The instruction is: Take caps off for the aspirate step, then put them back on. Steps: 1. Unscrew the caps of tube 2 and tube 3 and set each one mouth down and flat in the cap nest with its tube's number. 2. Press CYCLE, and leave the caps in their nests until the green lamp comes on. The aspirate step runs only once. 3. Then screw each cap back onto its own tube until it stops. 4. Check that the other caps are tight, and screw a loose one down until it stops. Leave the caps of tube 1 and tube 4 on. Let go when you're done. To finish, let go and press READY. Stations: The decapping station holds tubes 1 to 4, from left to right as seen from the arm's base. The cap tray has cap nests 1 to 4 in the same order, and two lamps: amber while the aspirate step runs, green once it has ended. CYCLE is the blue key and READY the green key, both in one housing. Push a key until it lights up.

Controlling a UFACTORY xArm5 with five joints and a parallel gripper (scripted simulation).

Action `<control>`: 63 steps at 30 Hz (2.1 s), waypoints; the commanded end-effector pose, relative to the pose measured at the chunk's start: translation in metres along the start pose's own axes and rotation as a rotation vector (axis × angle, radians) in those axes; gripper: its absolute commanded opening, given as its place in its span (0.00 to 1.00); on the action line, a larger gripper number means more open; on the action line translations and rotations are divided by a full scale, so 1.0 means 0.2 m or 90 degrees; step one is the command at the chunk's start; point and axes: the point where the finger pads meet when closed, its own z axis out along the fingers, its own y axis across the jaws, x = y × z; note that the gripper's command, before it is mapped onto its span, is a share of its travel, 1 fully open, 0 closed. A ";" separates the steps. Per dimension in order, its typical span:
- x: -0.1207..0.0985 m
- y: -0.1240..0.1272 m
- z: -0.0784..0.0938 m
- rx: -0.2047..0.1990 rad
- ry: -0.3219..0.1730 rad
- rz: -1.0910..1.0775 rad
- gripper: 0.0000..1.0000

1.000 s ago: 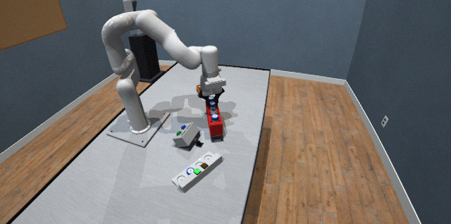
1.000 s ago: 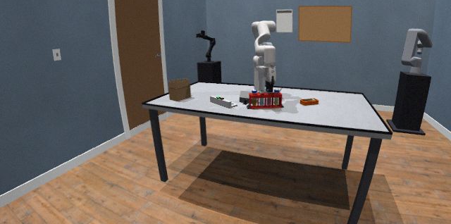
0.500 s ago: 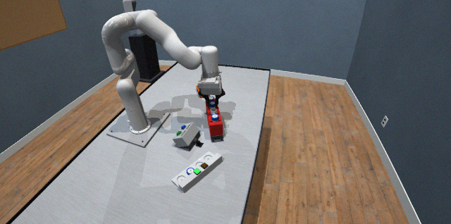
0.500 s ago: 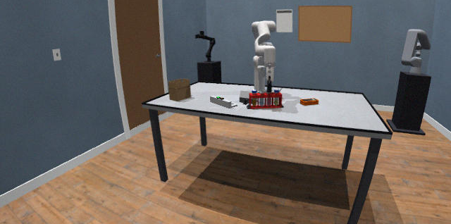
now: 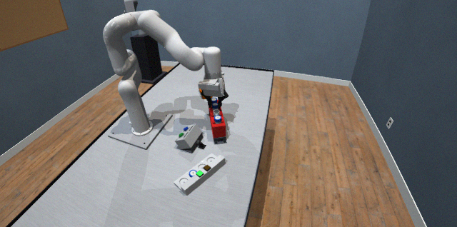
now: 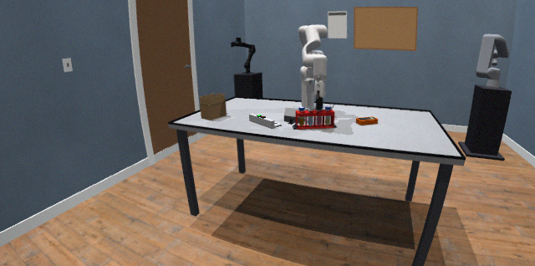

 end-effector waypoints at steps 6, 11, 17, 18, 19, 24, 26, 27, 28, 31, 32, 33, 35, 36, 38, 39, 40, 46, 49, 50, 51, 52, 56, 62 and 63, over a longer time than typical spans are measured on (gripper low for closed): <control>0.00 -0.01 -0.01 0.004 -0.001 -0.025 0.46; 0.00 -0.01 -0.02 0.004 -0.001 -0.153 0.46; 0.00 -0.01 -0.02 0.004 -0.001 -0.306 0.46; 0.00 -0.01 -0.02 0.004 -0.001 -0.306 0.46; 0.00 -0.01 -0.02 0.004 -0.001 -0.306 0.46; 0.00 -0.01 -0.02 0.004 0.000 -0.433 0.46; 0.00 -0.01 -0.02 0.004 0.000 -0.484 0.46; 0.00 -0.01 -0.02 0.004 0.000 -0.509 0.46; 0.00 -0.01 -0.02 0.004 0.000 -0.535 0.46; 0.00 -0.01 -0.02 0.004 0.000 -0.611 0.46; 0.00 -0.01 -0.02 0.004 0.000 -0.637 0.46; 0.00 -0.01 -0.02 0.004 0.001 -0.662 0.46; 0.00 -0.01 -0.02 0.004 0.001 -0.688 0.46; 0.00 -0.01 -0.02 0.004 0.001 -0.688 0.46; 0.00 -0.01 -0.02 0.004 0.001 -0.738 0.46; 0.00 -0.01 -0.02 0.004 0.001 -0.750 0.46; 0.00 -0.01 -0.02 0.004 0.001 -0.750 0.46; 0.00 -0.01 -0.02 0.004 0.001 -0.750 0.00; 0.00 -0.01 -0.02 0.004 0.001 -0.750 0.00; 0.00 -0.01 -0.02 0.004 0.001 -0.750 0.00; 0.00 -0.01 -0.02 0.004 0.001 -0.750 0.00; 0.00 -0.01 -0.02 0.004 0.001 -0.750 0.00; 0.00 -0.01 -0.02 0.004 0.001 -0.750 0.00; 0.00 -0.01 -0.02 0.004 0.000 -0.623 0.00; 0.00 -0.01 -0.02 0.004 0.000 -0.591 0.00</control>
